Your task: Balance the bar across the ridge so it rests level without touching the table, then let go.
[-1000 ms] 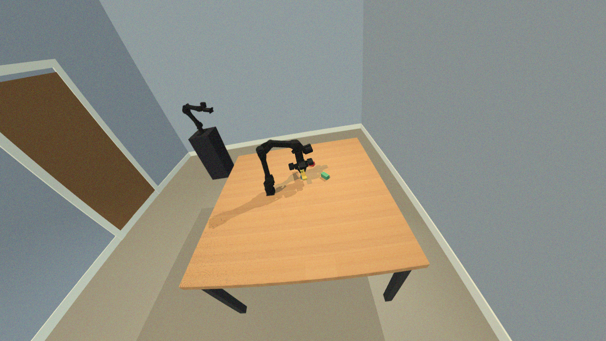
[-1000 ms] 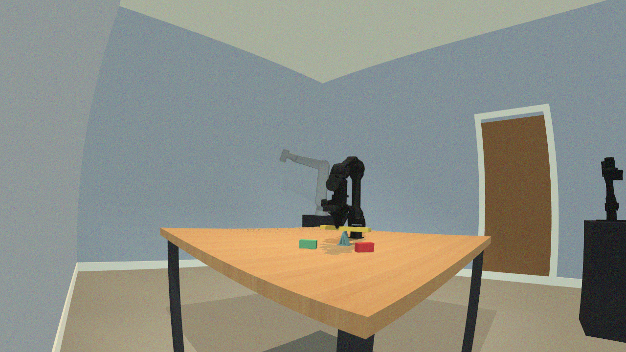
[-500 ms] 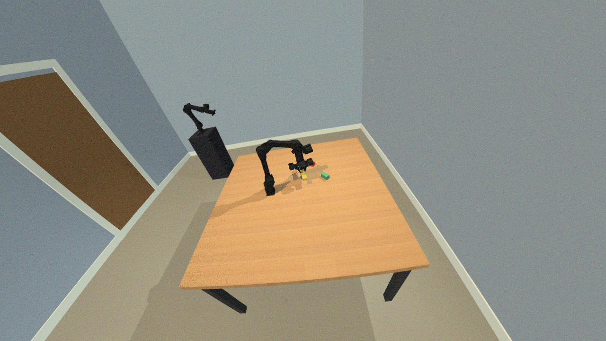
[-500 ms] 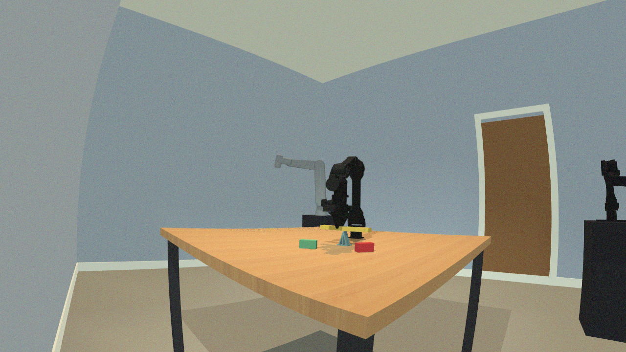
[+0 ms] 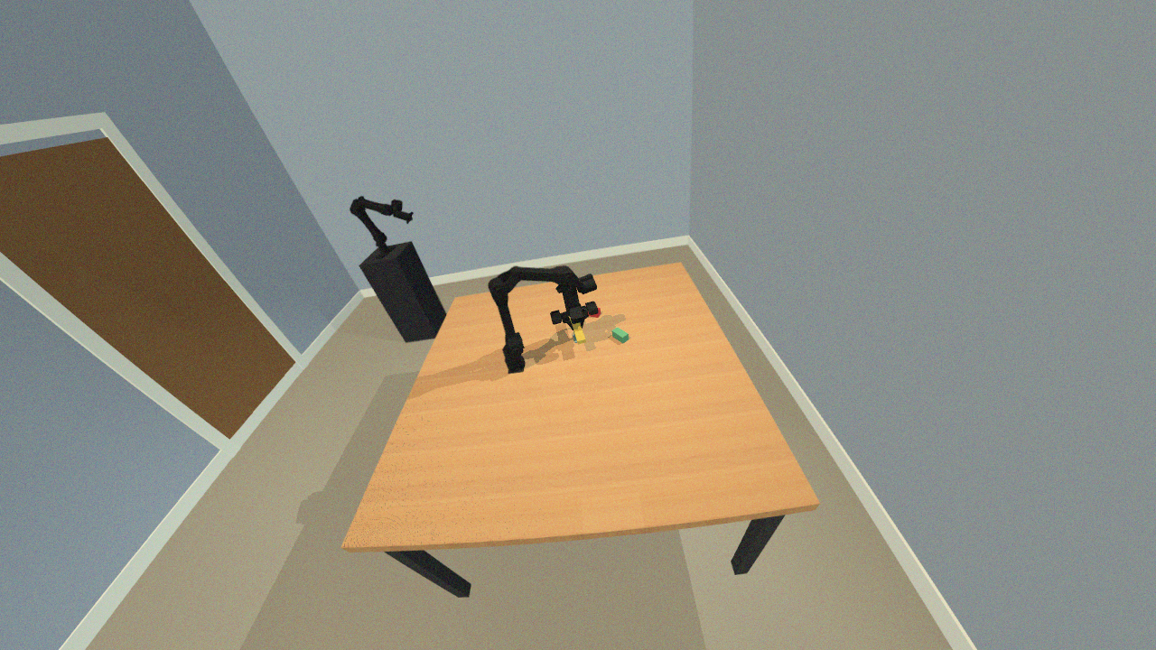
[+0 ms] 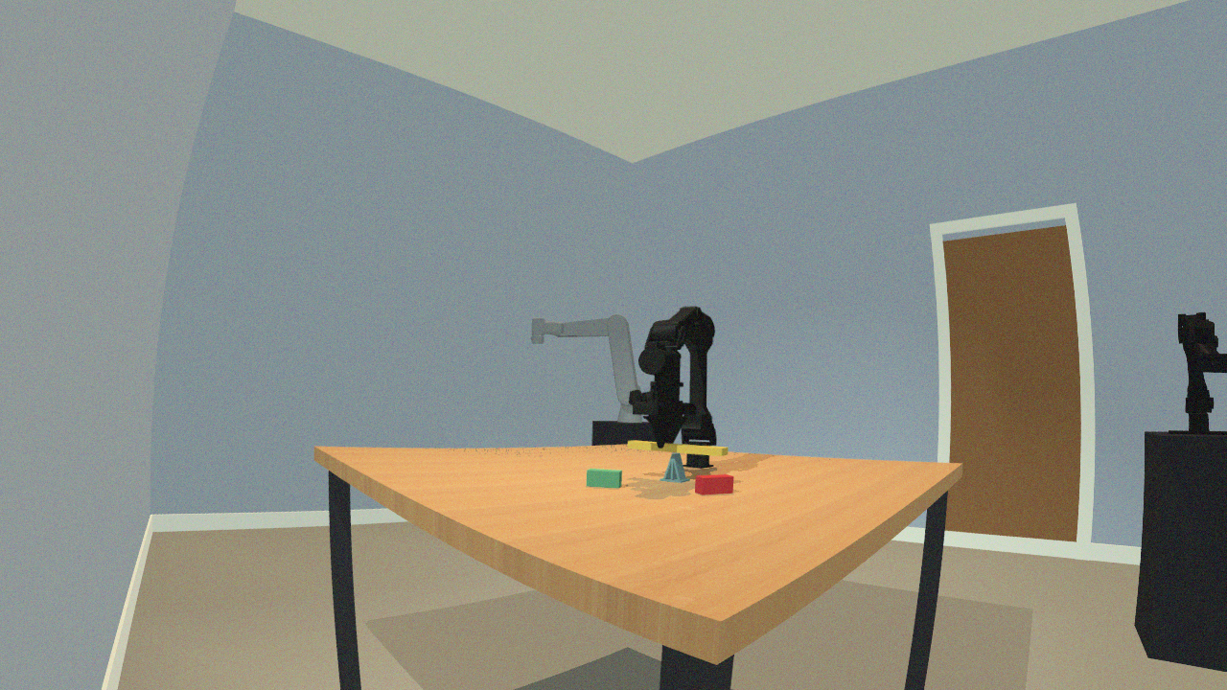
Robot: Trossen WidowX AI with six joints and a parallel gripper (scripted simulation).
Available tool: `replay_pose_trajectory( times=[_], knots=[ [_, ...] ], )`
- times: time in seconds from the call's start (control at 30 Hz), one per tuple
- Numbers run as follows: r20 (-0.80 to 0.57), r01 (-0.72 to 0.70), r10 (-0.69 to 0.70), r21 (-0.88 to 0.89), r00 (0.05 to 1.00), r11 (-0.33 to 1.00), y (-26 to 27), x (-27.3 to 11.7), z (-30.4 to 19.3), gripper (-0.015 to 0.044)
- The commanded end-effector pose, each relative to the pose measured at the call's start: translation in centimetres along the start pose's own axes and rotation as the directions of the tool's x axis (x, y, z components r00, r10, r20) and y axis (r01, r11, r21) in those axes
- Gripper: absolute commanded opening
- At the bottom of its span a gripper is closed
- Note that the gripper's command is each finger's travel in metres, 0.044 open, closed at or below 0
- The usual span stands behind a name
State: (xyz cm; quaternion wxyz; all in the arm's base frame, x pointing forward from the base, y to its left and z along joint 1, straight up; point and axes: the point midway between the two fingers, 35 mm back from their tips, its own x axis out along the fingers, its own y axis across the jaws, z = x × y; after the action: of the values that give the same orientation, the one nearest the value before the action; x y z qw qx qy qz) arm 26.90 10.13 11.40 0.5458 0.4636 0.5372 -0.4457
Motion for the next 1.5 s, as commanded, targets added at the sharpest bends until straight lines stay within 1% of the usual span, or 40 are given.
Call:
replay_pose_trajectory(
  times=[0.0,0.93,0.97,1.33,1.47],
  knots=[
    [0.000,0.000,0.000,0.000,1.000,1.000,0.00,0.00,0.00,0.0168],
    [0.000,0.000,0.000,0.000,1.000,1.000,0.00,0.00,0.00,0.0173],
    [0.000,0.000,0.000,0.000,1.000,1.000,0.00,0.00,0.00,0.0185],
    [0.000,0.000,0.000,0.000,1.000,1.000,0.00,0.00,0.00,0.0185],
    [0.000,0.000,0.000,0.000,1.000,1.000,0.00,0.00,0.00,0.0290]
  ],
)
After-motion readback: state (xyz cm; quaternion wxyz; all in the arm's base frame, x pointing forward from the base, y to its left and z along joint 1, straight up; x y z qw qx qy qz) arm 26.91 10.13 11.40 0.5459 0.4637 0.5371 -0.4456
